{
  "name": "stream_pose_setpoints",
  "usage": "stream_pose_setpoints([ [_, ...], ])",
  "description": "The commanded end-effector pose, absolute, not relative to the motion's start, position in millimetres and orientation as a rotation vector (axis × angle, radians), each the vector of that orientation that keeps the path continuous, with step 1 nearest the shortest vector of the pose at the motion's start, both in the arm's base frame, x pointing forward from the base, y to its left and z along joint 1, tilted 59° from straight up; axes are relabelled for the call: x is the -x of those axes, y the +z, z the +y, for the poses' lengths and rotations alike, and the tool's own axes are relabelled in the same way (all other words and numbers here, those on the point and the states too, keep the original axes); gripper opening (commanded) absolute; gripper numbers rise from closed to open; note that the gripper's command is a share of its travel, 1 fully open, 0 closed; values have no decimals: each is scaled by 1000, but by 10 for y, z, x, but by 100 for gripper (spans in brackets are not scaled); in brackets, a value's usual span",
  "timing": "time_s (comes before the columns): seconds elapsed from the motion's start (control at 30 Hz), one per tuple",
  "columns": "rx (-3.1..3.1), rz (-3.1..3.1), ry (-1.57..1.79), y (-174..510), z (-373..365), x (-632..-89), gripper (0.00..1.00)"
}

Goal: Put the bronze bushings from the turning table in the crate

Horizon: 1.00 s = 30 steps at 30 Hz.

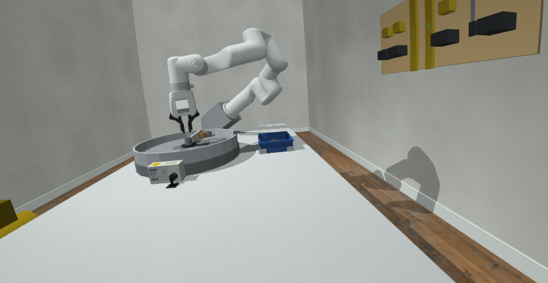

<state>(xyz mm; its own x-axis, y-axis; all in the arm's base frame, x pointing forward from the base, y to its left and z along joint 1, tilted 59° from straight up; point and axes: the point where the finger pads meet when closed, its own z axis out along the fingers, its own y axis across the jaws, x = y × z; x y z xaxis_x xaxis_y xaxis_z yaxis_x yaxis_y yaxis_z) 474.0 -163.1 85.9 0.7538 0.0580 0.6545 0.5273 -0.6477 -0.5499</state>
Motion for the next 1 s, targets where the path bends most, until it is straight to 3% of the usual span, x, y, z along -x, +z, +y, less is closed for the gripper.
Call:
stream_pose_setpoints([
  [0.0,2183,-430,-778,864,-1656,-4731,10],
  [0.97,2083,-29,-83,654,-1440,-3997,10],
])
